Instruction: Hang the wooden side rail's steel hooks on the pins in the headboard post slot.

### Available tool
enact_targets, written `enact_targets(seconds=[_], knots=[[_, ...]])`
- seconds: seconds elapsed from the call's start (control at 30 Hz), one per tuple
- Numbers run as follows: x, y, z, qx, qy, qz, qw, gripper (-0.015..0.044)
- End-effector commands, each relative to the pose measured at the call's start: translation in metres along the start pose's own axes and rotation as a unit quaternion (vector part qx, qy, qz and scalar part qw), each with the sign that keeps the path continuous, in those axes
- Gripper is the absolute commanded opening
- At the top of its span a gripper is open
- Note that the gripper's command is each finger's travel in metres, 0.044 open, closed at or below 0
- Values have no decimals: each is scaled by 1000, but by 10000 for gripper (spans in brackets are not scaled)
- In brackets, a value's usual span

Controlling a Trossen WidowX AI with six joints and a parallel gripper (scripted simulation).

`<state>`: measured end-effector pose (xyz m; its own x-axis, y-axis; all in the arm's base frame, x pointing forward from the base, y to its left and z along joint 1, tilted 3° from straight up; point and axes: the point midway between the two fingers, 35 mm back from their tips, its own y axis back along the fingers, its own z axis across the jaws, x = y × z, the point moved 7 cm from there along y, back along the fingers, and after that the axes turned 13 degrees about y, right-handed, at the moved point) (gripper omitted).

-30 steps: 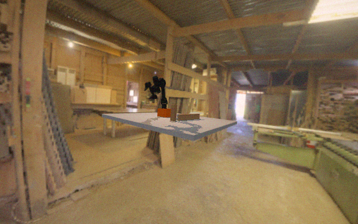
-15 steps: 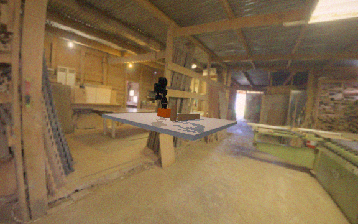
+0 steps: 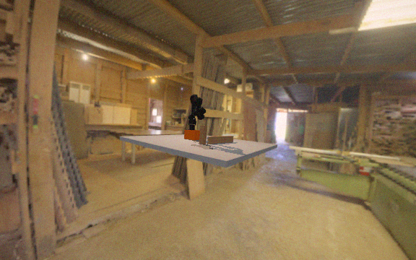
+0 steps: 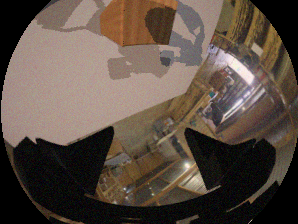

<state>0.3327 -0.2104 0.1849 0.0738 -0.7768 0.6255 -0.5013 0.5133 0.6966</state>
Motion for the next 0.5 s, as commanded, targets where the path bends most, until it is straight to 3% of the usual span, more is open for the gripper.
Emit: enact_targets(seconds=[0.0,0.2,0.47], knots=[[-38,17,2,24,123,-31,992,440],[-98,45,13,77,290,-82,951,440],[-147,53,45,81,485,-118,863,440]])
